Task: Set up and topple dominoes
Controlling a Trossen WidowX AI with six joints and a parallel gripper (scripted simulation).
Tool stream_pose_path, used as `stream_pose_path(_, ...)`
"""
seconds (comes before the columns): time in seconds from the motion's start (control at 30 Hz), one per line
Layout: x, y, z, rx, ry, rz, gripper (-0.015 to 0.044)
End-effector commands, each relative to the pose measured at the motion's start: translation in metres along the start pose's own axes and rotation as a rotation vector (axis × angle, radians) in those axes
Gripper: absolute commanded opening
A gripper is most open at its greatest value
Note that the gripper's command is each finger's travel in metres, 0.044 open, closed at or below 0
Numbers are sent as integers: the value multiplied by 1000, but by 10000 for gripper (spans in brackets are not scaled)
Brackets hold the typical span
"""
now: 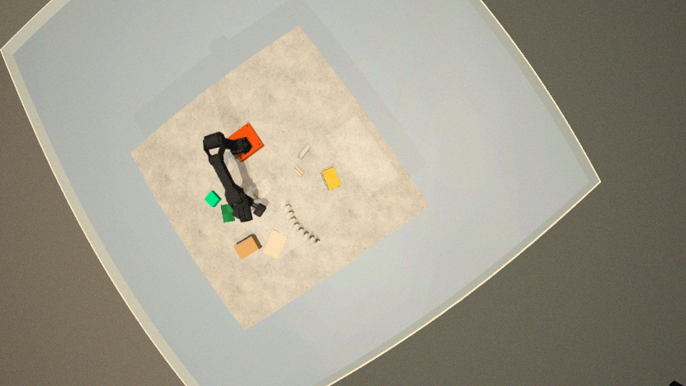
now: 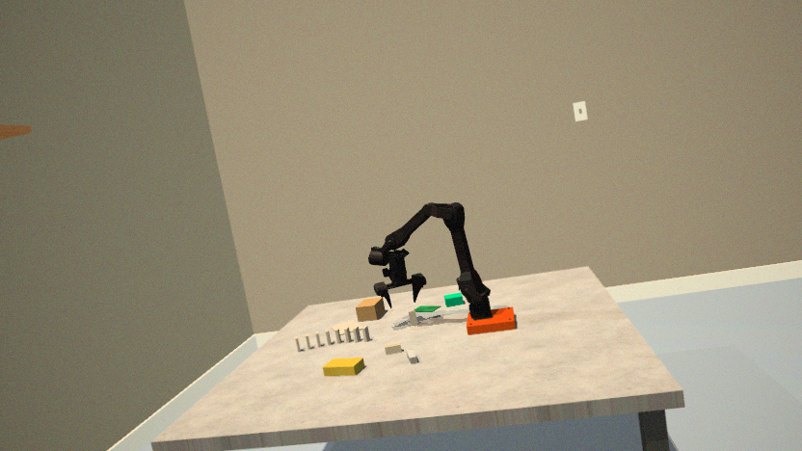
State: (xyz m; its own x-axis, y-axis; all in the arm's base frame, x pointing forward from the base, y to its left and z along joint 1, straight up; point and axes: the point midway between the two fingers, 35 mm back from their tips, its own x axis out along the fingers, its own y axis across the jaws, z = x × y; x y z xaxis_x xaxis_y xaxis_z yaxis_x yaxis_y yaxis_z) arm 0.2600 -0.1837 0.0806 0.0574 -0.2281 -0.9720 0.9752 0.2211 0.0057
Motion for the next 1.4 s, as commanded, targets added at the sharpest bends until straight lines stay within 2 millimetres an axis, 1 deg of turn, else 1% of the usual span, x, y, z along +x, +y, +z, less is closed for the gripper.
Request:
stream_pose_path(0.0, -38, -22, -20, 117, 225, -6, 440)
stream_pose_path(0.37, -36, -22, -20, 117, 225, -6, 440)
stream_pose_path(0.43, -26, -21, -22, 117, 225, -6, 440)
stream_pose_path(0.6, 15, -20, -31, 116, 225, -7, 440)
stream_pose_path(0.67, 25, -21, -34, 116, 225, -7, 440)
stream_pose_path(0.9, 27, -21, -35, 116, 225, -7, 440)
stream_pose_path(1.17, 39, -21, -38, 116, 225, -7, 440)
stream_pose_path(1.3, 40, -22, -38, 116, 225, -7, 440)
stream_pose_path(1.37, 40, -22, -38, 116, 225, -7, 387)
